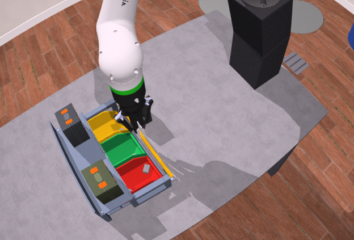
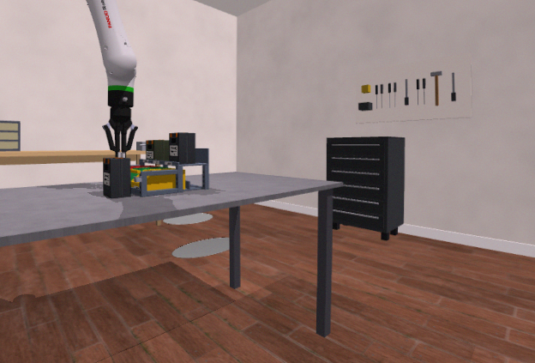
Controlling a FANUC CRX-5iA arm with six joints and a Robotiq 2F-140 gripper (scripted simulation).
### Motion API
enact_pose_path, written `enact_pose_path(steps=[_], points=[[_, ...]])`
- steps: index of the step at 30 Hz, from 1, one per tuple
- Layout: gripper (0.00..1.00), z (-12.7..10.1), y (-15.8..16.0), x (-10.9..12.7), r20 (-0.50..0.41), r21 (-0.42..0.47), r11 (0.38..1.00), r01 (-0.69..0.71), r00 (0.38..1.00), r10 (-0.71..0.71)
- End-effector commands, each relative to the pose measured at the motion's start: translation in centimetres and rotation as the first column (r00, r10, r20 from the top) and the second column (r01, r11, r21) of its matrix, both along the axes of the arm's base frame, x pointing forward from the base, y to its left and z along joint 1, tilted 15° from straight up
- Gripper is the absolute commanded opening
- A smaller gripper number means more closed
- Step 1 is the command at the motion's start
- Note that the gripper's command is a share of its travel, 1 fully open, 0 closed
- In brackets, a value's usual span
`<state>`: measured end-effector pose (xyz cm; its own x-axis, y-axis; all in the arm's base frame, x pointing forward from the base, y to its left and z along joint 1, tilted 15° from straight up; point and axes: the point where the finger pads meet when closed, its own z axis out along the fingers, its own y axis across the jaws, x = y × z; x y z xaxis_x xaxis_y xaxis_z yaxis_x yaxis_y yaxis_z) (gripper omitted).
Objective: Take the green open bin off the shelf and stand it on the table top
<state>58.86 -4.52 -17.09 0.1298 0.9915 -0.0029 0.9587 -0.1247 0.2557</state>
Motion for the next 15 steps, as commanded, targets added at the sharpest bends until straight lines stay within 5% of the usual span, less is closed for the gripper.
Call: enact_pose_path(steps=[1, 9, 15], points=[[0.00, 0.1, 0.0, 0.0, 0.000, 0.000, 1.000, 0.000, 1.000, 0.000], [0.00, 0.1, 0.0, 0.0, 0.000, 0.000, 1.000, 0.000, 1.000, 0.000], [0.00, 5.4, 0.2, -1.4, 0.000, 0.000, 1.000, 0.000, 1.000, 0.000]])
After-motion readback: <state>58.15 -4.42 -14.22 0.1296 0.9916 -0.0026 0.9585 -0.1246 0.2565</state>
